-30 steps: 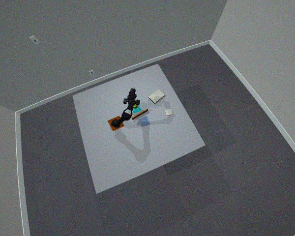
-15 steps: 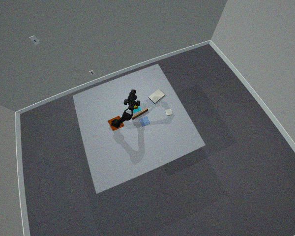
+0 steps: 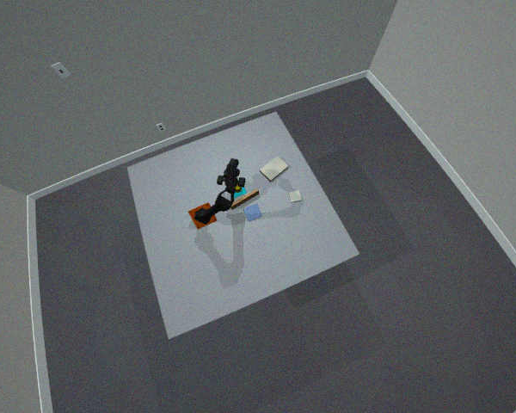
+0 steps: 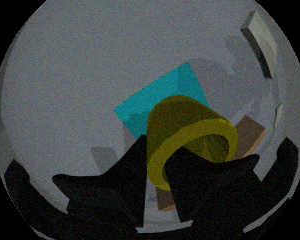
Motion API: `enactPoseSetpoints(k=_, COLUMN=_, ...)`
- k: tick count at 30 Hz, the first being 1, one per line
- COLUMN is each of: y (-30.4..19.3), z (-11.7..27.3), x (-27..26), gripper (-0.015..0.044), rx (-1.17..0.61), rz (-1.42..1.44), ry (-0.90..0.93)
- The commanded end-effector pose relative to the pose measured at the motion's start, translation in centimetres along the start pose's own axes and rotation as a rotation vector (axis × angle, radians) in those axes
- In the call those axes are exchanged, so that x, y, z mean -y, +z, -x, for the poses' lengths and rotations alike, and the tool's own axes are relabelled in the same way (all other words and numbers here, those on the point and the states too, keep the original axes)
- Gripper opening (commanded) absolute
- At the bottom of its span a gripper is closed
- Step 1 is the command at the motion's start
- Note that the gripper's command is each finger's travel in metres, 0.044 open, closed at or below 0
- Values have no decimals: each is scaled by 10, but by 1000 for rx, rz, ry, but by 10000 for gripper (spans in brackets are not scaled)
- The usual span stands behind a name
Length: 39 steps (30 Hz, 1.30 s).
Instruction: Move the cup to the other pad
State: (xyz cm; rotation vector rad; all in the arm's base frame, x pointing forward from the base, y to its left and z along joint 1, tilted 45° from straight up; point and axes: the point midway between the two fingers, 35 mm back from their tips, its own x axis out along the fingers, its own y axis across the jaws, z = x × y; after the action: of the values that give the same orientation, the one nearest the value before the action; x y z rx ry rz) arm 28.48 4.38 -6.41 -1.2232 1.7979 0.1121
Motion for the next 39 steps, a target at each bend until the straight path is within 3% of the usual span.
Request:
enactPoseSetpoints(k=1, y=-2, z=-5, x=-2, gripper=0, rx=-11, rz=10, ry=1)
enactPoseSetpoints(k=16, y=-1, z=-2, x=0, gripper=0, rx=-3, rz=1, ry=1)
enactPoseSetpoints(k=22, y=-1, z=-2, x=0, gripper=147, rx=-3, rz=1, ry=1)
enactPoseSetpoints(k=39, y=1, z=13, x=0, gripper=147, rx=-4, rz=4, ry=2)
